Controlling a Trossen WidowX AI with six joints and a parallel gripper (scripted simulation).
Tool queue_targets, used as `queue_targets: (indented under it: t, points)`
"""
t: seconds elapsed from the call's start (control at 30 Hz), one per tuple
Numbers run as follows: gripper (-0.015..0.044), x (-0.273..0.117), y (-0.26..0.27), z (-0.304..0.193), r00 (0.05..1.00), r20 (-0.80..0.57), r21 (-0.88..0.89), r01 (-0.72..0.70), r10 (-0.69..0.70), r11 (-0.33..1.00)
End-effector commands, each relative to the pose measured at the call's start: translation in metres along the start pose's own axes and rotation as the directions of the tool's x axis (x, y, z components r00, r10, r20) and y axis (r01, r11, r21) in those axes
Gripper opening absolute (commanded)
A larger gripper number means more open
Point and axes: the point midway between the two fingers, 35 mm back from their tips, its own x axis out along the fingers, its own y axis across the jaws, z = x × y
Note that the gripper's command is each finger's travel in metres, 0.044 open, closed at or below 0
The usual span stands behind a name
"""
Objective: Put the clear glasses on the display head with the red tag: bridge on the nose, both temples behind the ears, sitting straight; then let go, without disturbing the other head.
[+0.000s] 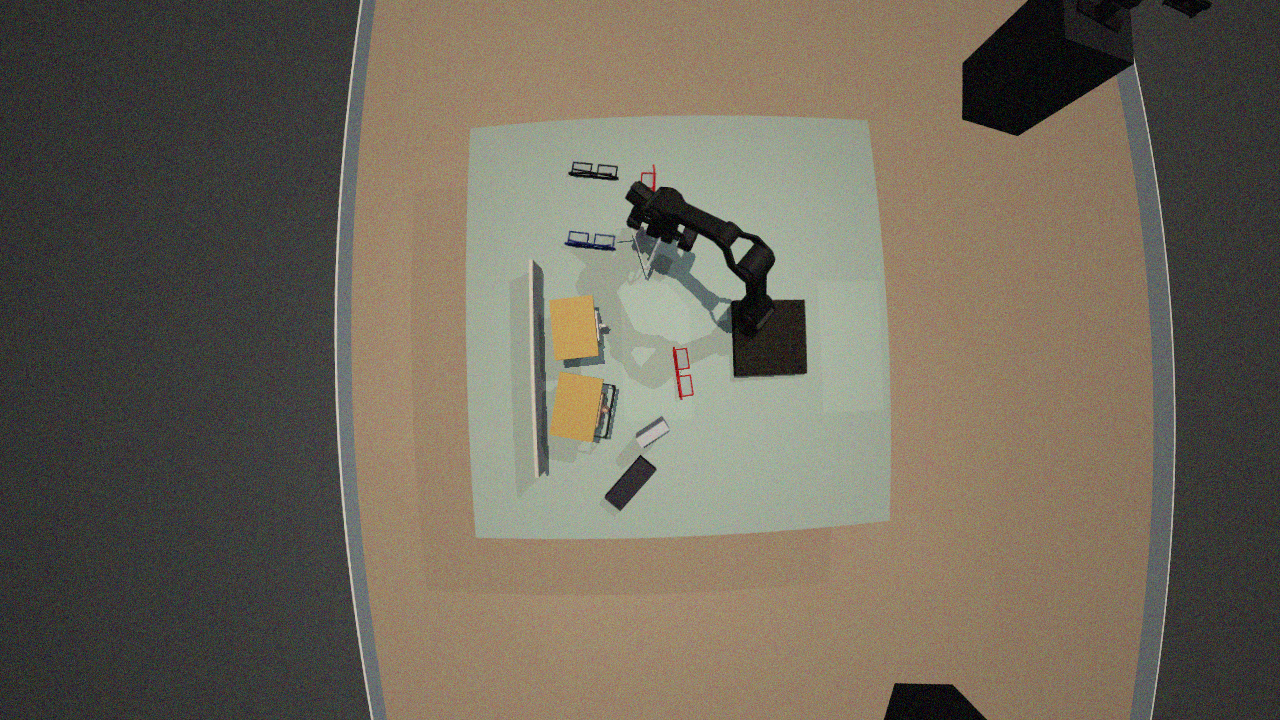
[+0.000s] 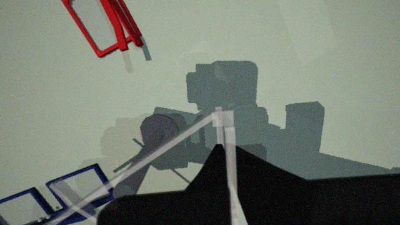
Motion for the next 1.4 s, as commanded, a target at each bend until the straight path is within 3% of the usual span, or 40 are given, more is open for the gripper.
queue_targets:
  t: [0.0, 1.37]
  points:
    - [0.0000, 0.001, -0.002, -0.002, 1.000, 0.004, 0.003, 0.000, 0.000, 1.000]
    - [0.0000, 0.001, -0.013, -0.032, 1.000, 0.001, 0.003, 0.001, -0.001, 1.000]
